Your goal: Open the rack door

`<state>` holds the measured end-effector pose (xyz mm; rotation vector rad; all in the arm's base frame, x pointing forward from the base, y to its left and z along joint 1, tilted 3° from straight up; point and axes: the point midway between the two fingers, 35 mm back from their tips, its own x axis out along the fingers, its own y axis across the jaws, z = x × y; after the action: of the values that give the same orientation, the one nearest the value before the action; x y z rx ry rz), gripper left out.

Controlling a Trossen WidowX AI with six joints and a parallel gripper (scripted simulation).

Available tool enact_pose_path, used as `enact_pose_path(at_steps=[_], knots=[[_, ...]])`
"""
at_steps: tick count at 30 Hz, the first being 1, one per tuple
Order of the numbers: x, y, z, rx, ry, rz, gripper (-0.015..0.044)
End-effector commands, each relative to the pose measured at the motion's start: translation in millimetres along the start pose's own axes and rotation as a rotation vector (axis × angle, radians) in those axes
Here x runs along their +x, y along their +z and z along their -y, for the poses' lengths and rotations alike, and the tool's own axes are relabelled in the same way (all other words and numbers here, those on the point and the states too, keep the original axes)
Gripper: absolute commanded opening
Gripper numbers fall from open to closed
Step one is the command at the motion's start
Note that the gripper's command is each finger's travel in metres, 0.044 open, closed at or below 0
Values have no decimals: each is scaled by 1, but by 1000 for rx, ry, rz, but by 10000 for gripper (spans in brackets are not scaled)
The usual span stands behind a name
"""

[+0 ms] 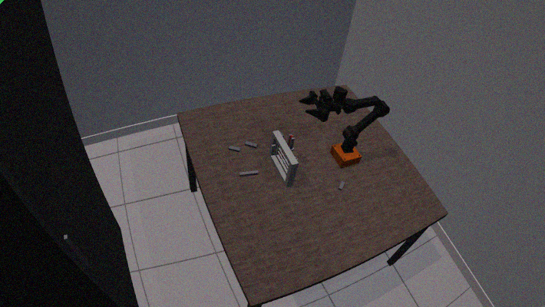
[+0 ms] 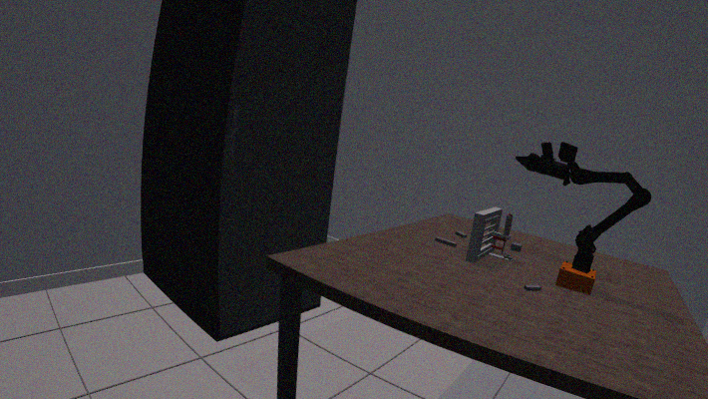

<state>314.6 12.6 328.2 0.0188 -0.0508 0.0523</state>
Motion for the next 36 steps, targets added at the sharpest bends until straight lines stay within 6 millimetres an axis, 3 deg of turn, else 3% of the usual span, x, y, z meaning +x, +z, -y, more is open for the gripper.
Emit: enact_pose_path(at_steps=[1, 4, 20, 36], knots=[[1, 0, 0, 0, 0, -4, 374], [8, -6, 1, -7, -4, -61, 295], [45, -51, 9, -49, -25, -454, 294], [58, -96, 17, -86, -26, -847, 294]])
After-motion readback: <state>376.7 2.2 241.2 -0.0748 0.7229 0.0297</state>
